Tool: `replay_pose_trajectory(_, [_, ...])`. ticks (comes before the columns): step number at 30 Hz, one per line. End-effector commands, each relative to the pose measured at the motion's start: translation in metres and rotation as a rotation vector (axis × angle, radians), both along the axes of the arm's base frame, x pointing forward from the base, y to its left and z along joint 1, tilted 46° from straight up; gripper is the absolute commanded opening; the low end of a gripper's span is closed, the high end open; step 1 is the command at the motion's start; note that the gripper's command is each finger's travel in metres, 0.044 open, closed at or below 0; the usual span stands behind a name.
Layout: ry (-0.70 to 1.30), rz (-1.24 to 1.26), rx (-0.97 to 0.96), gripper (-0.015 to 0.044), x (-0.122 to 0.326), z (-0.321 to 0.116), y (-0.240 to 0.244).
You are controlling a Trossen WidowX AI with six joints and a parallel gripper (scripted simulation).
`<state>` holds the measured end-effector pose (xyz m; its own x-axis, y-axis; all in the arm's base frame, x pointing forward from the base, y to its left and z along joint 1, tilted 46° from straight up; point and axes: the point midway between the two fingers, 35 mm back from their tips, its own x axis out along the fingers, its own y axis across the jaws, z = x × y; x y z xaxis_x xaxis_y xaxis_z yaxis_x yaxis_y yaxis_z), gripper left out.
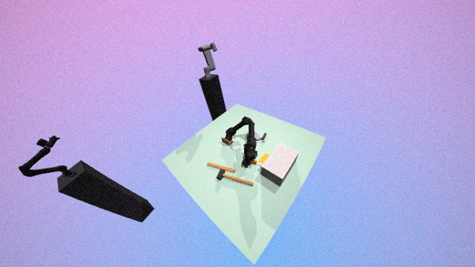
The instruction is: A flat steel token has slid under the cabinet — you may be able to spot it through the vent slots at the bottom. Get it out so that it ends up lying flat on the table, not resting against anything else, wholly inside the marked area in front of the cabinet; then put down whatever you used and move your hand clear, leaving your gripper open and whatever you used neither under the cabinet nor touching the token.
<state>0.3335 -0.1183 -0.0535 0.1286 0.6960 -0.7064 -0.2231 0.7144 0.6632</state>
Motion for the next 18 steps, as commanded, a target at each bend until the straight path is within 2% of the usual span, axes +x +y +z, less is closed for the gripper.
replay_pose_trajectory(1, [0.005, -0.007, 0.001, 0.0, 0.004, 0.0, -0.001])
replay_pose_trajectory(18, [0.004, -0.007, 0.002, 0.0, 0.023, 0.005, 0.0])
